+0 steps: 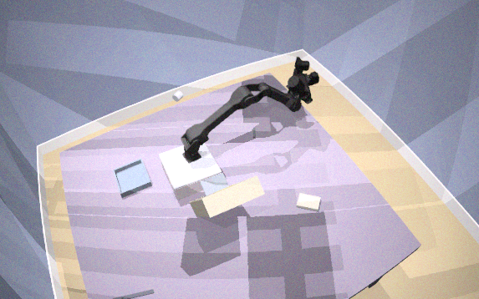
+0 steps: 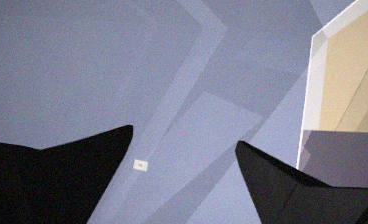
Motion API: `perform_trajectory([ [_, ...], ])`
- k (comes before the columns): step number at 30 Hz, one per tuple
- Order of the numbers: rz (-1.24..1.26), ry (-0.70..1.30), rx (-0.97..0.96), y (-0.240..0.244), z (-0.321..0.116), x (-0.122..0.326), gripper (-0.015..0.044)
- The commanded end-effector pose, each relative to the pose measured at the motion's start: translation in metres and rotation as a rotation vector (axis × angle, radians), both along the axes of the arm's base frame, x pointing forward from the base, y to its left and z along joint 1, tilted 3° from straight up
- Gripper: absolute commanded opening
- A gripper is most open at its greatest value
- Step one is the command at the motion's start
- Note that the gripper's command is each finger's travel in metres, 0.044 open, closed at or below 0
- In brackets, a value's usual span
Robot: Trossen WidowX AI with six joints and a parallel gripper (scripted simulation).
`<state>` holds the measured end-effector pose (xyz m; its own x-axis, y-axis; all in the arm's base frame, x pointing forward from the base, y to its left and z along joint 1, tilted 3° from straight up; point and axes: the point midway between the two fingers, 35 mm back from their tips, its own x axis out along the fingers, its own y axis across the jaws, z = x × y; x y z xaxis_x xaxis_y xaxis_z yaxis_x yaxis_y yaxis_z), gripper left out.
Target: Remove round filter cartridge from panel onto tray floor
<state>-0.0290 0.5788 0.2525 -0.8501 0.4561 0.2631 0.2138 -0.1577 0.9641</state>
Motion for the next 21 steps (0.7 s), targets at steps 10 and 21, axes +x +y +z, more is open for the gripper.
perform_trajectory([
  [10,-0.431,-0.065,0.097,-0.012,0.053,0.136,0.0137],
  [21,-1.03,-0.337,0.147,-0.105,0.105,0.302,0.0114],
])
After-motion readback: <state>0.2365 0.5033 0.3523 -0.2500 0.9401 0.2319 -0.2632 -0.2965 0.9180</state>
